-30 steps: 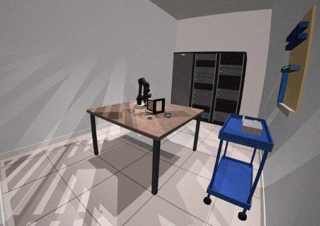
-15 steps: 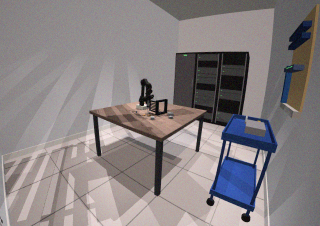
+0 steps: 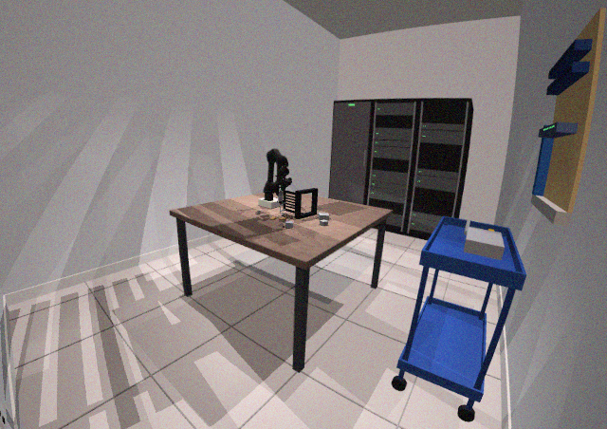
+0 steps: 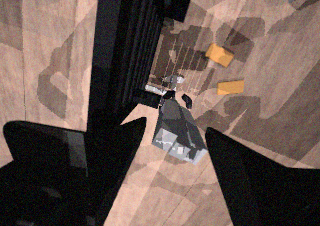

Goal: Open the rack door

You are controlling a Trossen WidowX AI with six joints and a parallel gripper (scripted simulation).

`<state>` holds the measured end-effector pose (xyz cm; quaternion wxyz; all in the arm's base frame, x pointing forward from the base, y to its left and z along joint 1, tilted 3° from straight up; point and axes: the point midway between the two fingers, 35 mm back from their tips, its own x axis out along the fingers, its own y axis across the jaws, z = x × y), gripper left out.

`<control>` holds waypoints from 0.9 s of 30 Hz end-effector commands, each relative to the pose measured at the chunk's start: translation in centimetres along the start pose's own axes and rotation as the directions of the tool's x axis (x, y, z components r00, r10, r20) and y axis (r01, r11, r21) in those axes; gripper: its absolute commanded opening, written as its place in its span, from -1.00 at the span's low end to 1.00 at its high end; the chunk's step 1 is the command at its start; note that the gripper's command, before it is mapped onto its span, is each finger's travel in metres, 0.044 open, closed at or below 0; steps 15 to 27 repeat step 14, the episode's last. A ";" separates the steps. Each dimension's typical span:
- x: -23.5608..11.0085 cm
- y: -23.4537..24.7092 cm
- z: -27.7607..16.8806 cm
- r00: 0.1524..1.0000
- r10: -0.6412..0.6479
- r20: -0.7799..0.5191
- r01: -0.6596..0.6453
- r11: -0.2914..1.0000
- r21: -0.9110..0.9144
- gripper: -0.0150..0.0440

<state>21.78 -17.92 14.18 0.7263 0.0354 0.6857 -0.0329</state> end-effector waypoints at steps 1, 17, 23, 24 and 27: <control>-0.6 0.0 0.1 1.000 0.001 0.004 -0.001 1.000 -0.003 0.46; -2.2 -0.1 0.1 1.000 0.001 0.004 -0.001 1.000 -0.003 0.46; -2.2 -0.1 0.1 1.000 0.001 0.004 -0.001 1.000 -0.003 0.46; -2.2 -0.1 0.1 1.000 0.001 0.004 -0.001 1.000 -0.003 0.46; -2.2 -0.1 0.1 1.000 0.001 0.004 -0.001 1.000 -0.003 0.46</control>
